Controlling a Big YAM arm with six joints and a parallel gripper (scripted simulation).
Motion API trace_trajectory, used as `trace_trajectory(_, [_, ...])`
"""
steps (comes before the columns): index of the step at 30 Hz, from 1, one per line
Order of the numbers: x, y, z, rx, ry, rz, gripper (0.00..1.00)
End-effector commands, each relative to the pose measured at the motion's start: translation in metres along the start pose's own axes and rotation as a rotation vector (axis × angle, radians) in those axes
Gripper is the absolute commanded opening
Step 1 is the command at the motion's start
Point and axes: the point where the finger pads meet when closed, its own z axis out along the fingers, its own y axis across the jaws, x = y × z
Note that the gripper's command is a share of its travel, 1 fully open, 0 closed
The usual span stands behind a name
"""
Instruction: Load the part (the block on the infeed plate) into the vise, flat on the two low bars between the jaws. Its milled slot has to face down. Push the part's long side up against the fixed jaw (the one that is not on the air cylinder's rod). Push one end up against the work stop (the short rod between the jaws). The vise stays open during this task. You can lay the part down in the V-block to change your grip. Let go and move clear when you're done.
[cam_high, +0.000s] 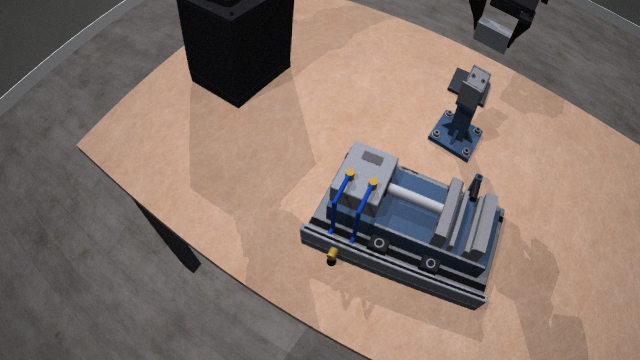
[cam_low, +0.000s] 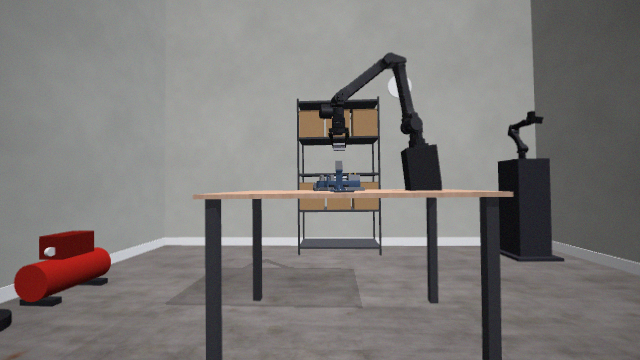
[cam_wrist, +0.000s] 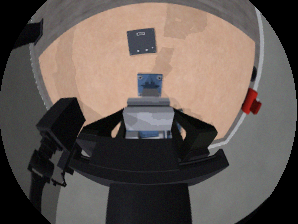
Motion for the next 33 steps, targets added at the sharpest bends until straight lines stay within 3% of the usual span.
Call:
trace_trajectory(1, [0.005,-0.007,-0.014,0.038,-0.020,-0.010,0.00])
trace_trajectory(6, [0.015,-0.016,-0.019,0.055,-0.025,-0.001,0.00])
trace_trajectory(9, [0.025,-0.007,-0.014,0.031,-0.017,0.003,0.00])
trace_trajectory(11, [0.027,-0.015,-0.019,0.049,-0.022,0.007,0.00])
trace_trajectory(16, [0.034,-0.008,-0.014,0.038,-0.018,0.010,0.00])
trace_trajectory(17, [0.026,-0.024,-0.026,0.070,-0.029,0.003,0.00])
trace_trajectory(23, [0.042,-0.009,-0.014,0.038,-0.017,0.016,0.00])
trace_trajectory(33, [0.042,-0.012,-0.017,0.048,-0.021,0.012,0.00])
